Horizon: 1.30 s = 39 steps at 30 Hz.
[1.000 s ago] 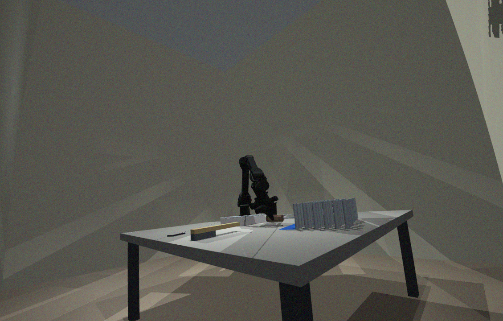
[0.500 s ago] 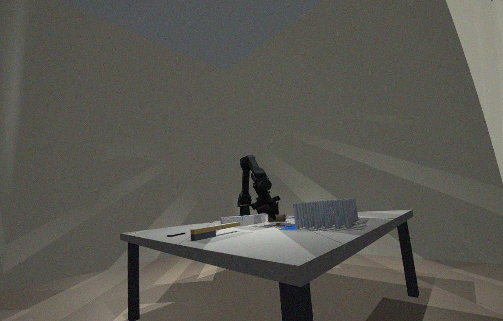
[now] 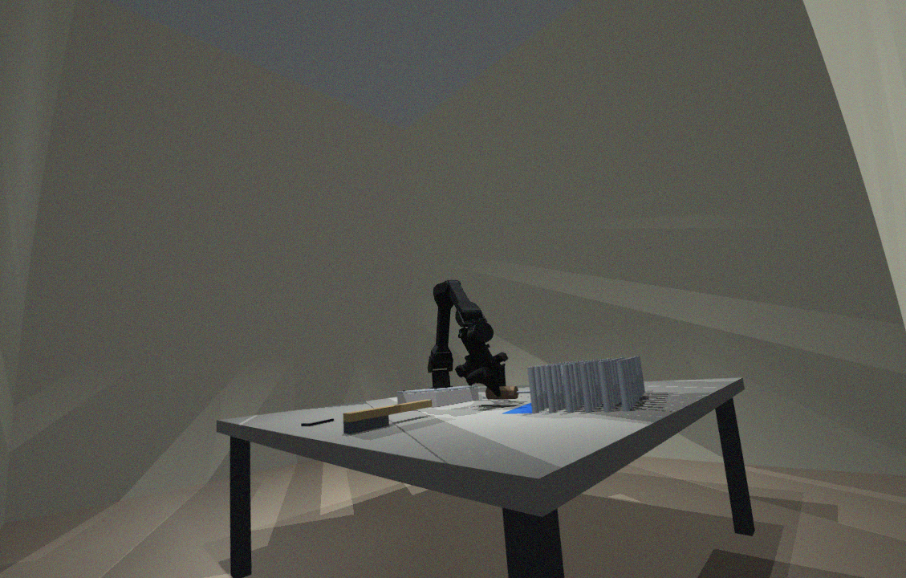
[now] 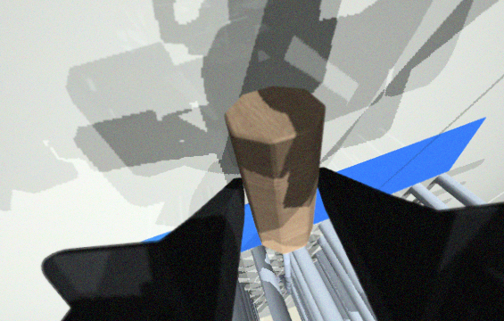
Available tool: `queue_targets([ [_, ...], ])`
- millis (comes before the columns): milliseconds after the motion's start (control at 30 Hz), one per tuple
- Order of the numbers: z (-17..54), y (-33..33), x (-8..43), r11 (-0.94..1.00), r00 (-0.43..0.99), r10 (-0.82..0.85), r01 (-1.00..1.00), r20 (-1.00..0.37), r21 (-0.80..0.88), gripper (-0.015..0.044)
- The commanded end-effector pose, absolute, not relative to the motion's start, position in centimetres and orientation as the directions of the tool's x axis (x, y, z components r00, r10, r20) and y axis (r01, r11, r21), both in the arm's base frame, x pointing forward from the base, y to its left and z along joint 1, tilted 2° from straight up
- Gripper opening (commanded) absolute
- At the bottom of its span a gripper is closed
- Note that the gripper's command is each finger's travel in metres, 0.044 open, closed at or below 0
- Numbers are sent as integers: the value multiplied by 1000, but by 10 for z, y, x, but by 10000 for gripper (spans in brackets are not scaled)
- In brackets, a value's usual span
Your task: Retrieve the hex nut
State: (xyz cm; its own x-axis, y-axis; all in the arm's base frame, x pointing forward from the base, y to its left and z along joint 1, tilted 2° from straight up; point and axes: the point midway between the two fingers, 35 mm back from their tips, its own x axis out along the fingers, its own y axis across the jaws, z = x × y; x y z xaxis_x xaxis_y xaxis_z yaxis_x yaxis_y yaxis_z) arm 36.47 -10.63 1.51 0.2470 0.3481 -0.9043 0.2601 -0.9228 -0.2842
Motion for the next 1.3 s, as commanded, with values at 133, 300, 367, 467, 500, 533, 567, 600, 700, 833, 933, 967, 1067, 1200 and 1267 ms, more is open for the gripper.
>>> queue_targets([
  [133,17,-104,373,-922,253,351,263,-902,-285,0],
  [300,17,-103,376,-922,254,351,263,-901,-285,0],
  [367,17,-103,378,-922,254,351,263,-901,-285,0],
  [467,17,-102,380,-922,254,351,263,-901,-285,0],
  [500,17,-102,380,-922,254,351,263,-901,-285,0],
  [533,17,-102,381,-922,254,351,263,-901,-285,0],
  [567,17,-101,382,-922,254,351,263,-901,-285,0],
  [600,17,-101,382,-922,254,351,263,-901,-285,0],
  [700,17,-101,384,-922,254,351,263,-901,-285,0],
  [833,17,-100,387,-922,255,351,263,-901,-285,0],
  [933,17,-99,389,-922,255,351,263,-901,-285,0],
  [967,17,-99,389,-922,255,351,263,-901,-285,0],
  [1067,17,-99,391,-922,255,351,263,-901,-285,0],
  [1200,17,-98,394,-922,255,351,263,-901,-285,0],
  [1267,17,-98,395,-922,255,351,263,-901,-285,0],
])
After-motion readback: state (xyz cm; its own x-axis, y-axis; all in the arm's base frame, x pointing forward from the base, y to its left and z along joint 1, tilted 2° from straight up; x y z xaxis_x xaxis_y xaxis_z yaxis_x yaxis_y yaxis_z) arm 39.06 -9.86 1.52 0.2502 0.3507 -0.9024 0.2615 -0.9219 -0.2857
